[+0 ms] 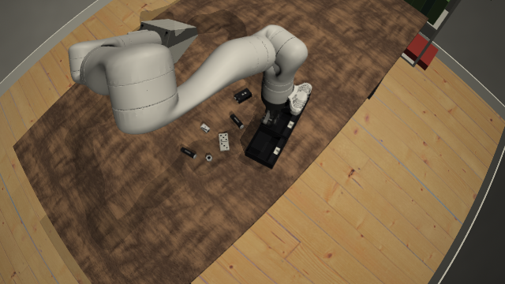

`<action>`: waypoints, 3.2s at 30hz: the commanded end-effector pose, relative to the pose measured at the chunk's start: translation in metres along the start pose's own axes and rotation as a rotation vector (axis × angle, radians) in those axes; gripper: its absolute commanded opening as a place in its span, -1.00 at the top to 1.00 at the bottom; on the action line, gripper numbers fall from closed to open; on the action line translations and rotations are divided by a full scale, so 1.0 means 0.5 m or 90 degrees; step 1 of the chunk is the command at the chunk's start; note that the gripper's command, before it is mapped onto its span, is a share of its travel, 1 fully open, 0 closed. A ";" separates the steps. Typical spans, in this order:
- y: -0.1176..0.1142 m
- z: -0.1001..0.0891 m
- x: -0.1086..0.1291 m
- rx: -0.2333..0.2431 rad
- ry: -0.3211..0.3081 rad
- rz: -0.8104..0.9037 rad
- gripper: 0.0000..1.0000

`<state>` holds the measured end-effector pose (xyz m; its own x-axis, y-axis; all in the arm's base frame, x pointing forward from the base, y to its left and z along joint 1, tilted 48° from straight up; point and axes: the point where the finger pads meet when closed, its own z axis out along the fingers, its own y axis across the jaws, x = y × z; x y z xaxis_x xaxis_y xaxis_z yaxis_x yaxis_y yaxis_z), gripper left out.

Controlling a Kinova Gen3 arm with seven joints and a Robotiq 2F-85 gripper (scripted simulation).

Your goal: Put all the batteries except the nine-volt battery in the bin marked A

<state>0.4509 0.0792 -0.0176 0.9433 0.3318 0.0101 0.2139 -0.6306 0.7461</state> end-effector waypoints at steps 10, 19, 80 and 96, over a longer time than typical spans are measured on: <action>0.000 0.005 -0.004 0.001 -0.002 0.006 0.82; -0.001 -0.023 -0.002 0.001 -0.002 -0.002 0.82; 0.000 -0.121 0.001 0.000 0.001 -0.003 0.82; -0.074 -0.120 -0.004 0.000 -0.004 0.006 0.82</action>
<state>0.4312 0.1329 0.0058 0.9468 0.3215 0.0130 0.2057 -0.6358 0.7440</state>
